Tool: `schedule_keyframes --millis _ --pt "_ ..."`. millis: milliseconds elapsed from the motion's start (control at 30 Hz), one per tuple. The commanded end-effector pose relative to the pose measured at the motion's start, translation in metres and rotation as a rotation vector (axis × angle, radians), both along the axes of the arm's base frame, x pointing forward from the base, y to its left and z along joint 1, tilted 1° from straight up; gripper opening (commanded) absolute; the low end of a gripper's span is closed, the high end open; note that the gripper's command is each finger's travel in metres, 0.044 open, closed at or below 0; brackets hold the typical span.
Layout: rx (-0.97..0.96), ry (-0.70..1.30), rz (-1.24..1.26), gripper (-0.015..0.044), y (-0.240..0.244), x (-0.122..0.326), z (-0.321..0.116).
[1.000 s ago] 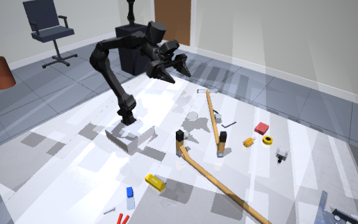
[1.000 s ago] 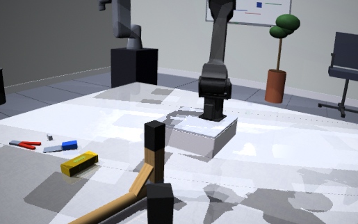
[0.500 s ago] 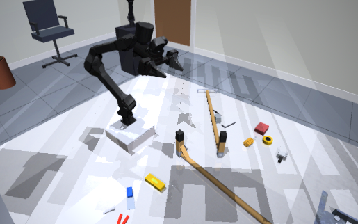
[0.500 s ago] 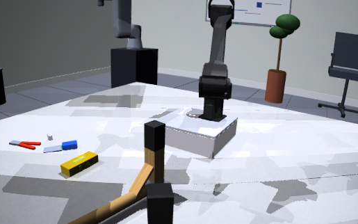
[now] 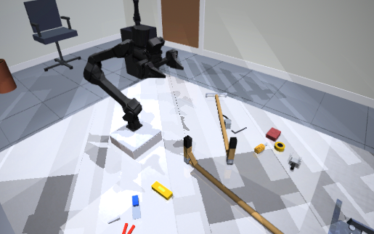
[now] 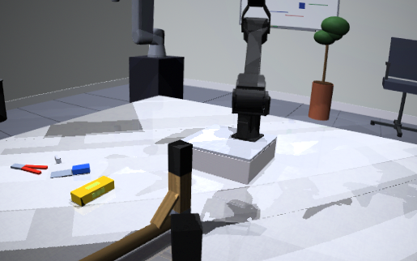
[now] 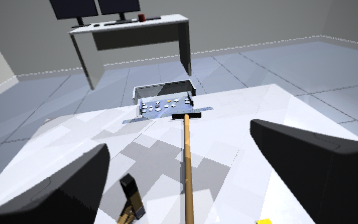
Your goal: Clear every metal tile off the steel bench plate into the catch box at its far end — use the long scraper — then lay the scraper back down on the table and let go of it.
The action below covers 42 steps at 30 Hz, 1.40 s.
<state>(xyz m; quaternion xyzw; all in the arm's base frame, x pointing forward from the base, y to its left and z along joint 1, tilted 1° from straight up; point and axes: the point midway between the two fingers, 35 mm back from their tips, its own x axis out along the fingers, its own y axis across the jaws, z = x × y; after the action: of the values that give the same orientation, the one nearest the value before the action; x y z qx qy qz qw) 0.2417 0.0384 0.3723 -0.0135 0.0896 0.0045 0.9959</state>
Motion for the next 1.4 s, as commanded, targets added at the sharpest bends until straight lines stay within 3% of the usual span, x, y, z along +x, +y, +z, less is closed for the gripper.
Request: schedule_keyframes --millis 0,933,1367 --pt "0.008 -0.009 -0.002 0.044 -0.001 -0.003 -0.002" --pt "0.008 -0.008 -0.003 0.044 -0.001 -0.002 -0.002" --pt "-0.038 0.094 -0.013 0.044 0.002 0.026 -0.006"
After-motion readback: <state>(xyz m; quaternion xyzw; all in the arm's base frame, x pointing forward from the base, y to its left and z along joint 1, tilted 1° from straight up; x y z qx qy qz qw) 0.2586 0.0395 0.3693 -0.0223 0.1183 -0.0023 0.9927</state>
